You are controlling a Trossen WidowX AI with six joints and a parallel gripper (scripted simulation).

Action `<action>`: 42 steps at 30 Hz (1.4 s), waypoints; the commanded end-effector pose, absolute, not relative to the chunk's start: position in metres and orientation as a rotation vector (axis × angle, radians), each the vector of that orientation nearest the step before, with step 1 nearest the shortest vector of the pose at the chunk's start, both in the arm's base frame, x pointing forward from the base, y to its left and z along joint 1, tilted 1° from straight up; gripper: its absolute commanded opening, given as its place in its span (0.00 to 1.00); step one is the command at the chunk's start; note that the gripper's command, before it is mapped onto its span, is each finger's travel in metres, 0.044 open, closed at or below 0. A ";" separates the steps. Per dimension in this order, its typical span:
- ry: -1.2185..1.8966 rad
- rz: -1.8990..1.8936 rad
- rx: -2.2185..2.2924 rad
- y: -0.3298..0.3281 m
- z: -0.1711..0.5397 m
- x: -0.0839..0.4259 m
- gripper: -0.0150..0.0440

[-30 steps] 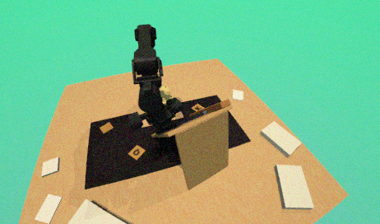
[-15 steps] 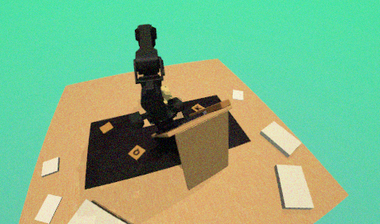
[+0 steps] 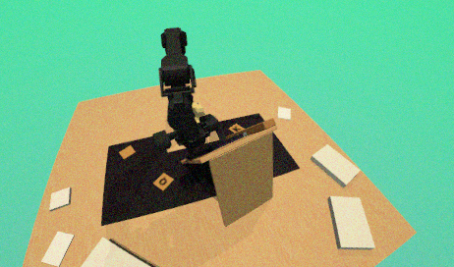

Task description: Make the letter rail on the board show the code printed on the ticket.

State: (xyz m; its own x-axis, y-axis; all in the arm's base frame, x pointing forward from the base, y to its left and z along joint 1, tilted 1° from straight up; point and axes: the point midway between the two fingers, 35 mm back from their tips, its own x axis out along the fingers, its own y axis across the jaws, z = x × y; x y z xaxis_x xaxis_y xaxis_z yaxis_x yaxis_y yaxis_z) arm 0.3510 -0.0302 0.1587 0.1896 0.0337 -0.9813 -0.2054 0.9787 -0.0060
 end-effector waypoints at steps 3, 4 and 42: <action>1.371 0.174 -0.148 -0.032 0.164 0.345 0.25; 1.371 0.174 -0.148 -0.032 0.165 0.343 0.25; 0.693 0.205 -0.066 0.048 0.273 0.215 1.00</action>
State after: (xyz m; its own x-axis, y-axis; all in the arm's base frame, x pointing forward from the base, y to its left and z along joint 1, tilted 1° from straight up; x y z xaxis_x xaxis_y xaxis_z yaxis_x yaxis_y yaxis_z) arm 0.2183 0.0468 0.2765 0.7459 0.1619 -0.6461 -0.2126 0.9771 -0.0006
